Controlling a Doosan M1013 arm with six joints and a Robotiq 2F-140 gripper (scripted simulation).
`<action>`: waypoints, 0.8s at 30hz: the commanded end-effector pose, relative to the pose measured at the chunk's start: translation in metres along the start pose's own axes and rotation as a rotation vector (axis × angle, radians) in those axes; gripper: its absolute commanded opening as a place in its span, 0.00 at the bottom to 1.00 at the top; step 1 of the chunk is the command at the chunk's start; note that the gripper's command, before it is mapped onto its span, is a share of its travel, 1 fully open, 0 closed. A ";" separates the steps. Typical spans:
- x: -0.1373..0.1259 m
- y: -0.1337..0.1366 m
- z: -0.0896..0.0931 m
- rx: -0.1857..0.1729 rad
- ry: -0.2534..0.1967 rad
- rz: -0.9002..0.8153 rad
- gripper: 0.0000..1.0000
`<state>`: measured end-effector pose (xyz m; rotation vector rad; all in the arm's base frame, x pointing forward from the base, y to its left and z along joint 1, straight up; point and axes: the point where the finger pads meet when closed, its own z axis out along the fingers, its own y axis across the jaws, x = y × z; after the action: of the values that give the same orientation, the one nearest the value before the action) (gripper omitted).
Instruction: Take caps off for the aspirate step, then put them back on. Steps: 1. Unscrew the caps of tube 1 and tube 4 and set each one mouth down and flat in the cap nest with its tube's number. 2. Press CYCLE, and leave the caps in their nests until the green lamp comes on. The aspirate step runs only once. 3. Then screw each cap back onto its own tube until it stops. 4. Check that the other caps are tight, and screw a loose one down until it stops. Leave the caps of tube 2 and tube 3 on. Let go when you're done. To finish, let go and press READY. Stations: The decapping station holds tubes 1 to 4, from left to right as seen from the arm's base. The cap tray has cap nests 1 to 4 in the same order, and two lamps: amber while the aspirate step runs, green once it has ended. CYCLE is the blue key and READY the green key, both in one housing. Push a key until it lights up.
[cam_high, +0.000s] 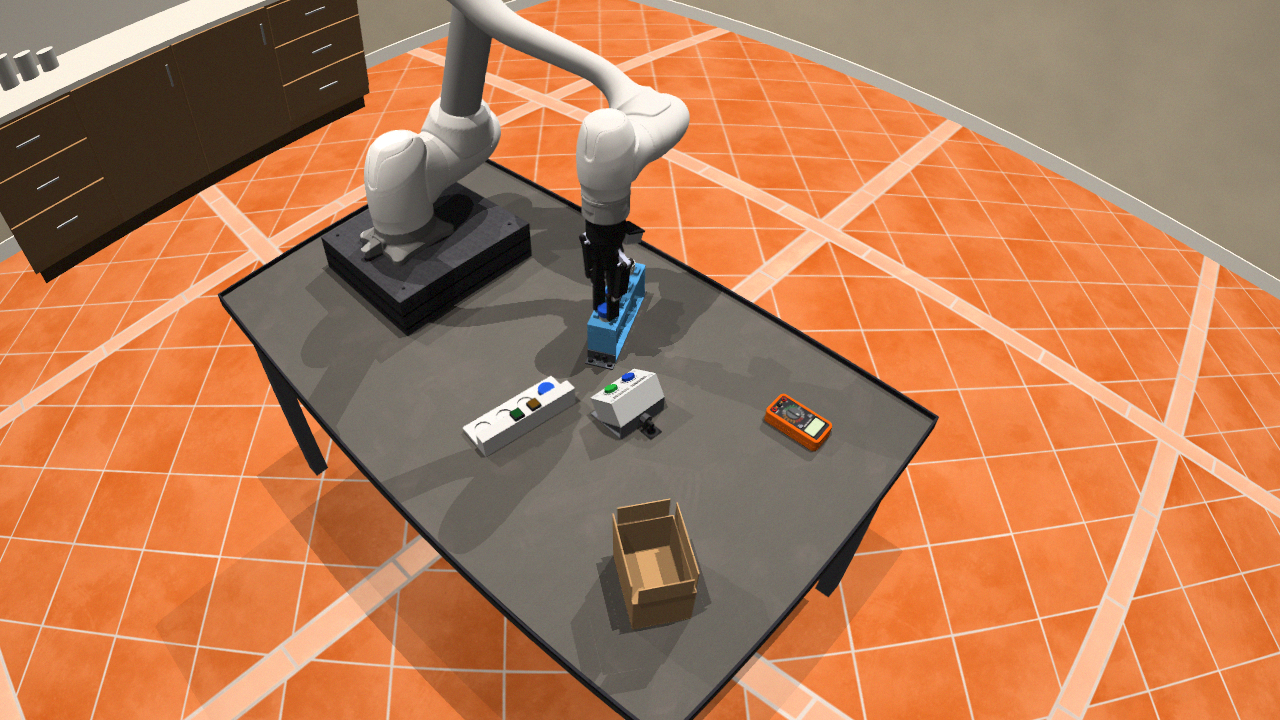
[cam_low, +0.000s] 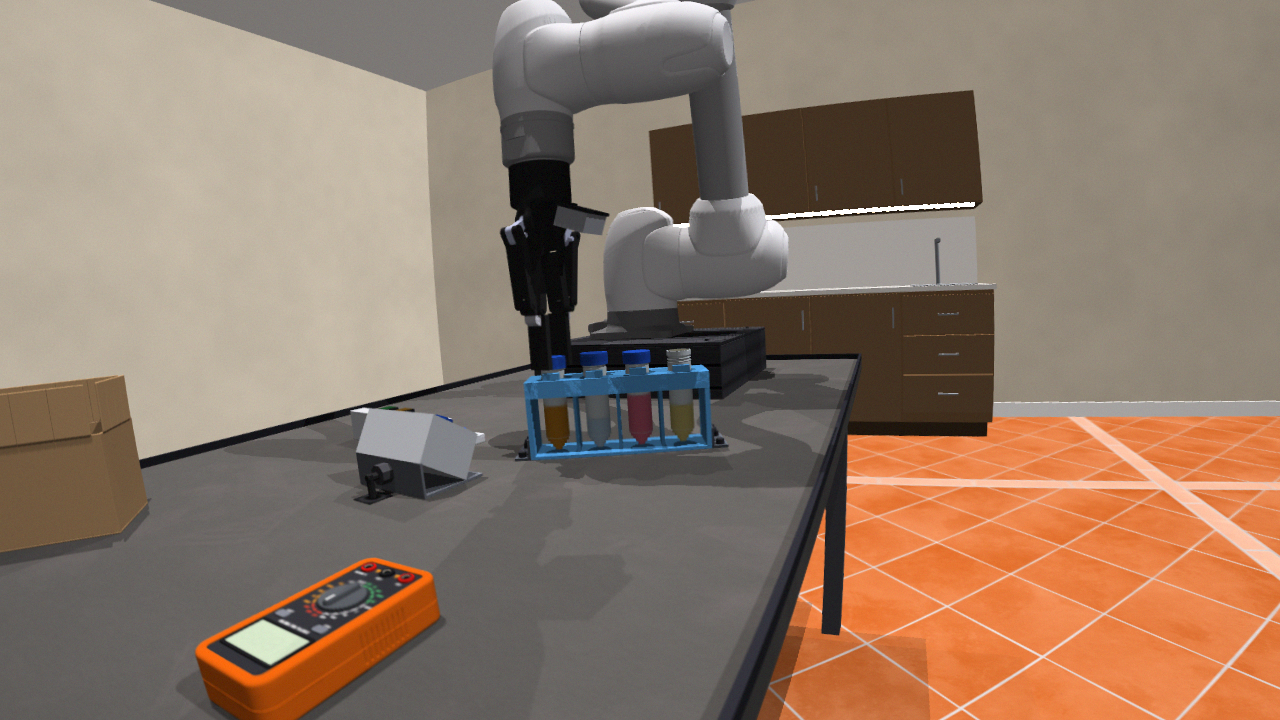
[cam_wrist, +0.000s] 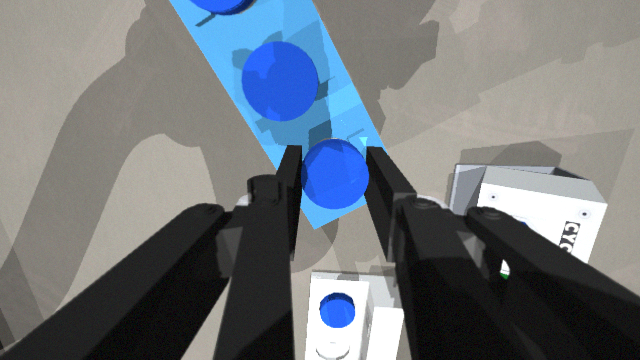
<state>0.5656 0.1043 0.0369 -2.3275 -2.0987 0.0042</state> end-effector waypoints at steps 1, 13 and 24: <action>0.000 0.000 -0.001 -0.001 0.001 0.000 0.30; 0.000 0.000 -0.001 -0.001 0.001 -0.100 0.30; 0.000 0.000 -0.001 -0.001 0.000 -0.550 0.30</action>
<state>0.5656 0.1043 0.0370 -1.8251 -2.5567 0.0128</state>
